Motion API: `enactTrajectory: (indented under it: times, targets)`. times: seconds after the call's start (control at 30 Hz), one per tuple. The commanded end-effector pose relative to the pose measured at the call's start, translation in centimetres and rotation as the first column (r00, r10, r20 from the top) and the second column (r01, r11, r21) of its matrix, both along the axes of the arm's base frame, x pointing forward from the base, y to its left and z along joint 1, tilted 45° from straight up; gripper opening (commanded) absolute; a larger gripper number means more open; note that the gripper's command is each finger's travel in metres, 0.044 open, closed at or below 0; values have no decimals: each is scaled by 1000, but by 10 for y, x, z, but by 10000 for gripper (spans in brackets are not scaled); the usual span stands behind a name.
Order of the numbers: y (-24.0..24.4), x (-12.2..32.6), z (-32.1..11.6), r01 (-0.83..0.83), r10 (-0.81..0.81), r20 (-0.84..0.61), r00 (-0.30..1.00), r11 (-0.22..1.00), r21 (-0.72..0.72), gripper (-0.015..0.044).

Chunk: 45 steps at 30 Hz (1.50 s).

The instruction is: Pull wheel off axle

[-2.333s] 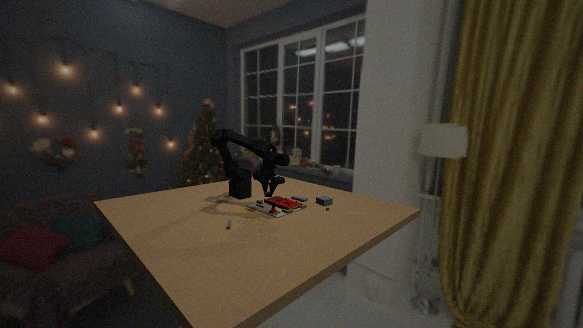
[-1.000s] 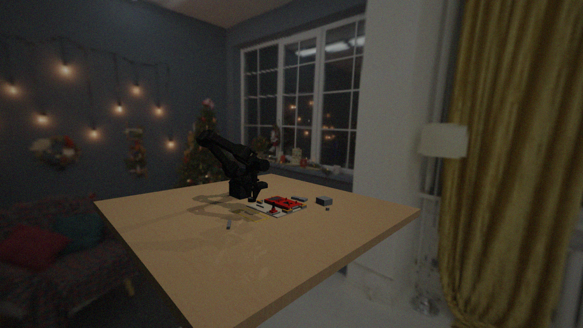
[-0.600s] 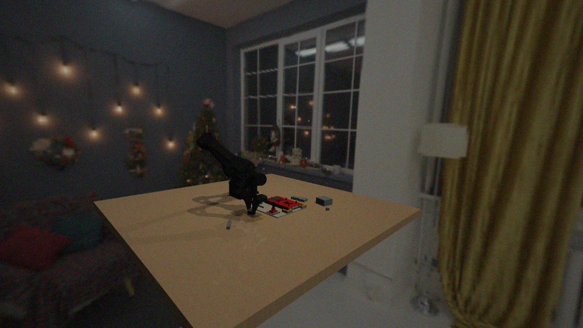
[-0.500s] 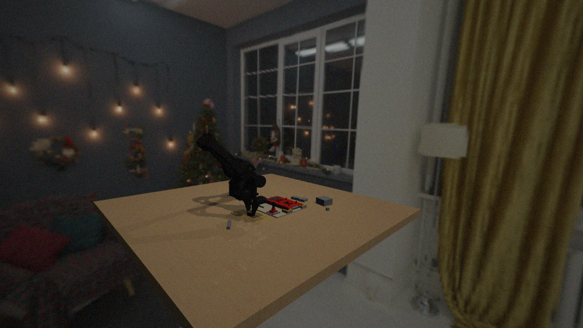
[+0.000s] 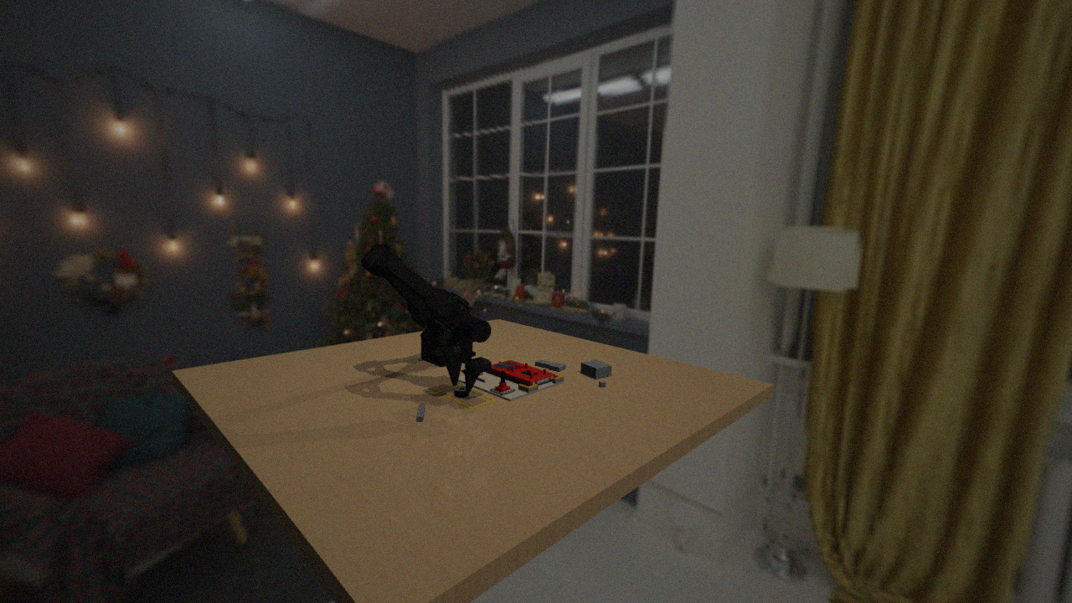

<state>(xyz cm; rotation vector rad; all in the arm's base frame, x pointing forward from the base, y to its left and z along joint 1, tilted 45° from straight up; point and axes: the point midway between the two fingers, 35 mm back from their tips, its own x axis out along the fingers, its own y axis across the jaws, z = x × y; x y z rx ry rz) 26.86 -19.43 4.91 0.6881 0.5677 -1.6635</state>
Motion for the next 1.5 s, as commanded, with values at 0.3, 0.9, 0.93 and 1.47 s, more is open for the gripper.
enactTrajectory:
  times: [0.3, 0.9, 0.93, 1.47]
  targets:
    - [48, 1, 33, -20, 20, 13, 1000, 1000, 6, 379]
    - [110, -60, 41, -12, 12, 12, 1000, 1000, 0, 440]
    - [110, -60, 41, -12, 12, 12, 1000, 1000, 0, 440]
    - [110, -60, 41, -12, 12, 12, 1000, 1000, 0, 440]
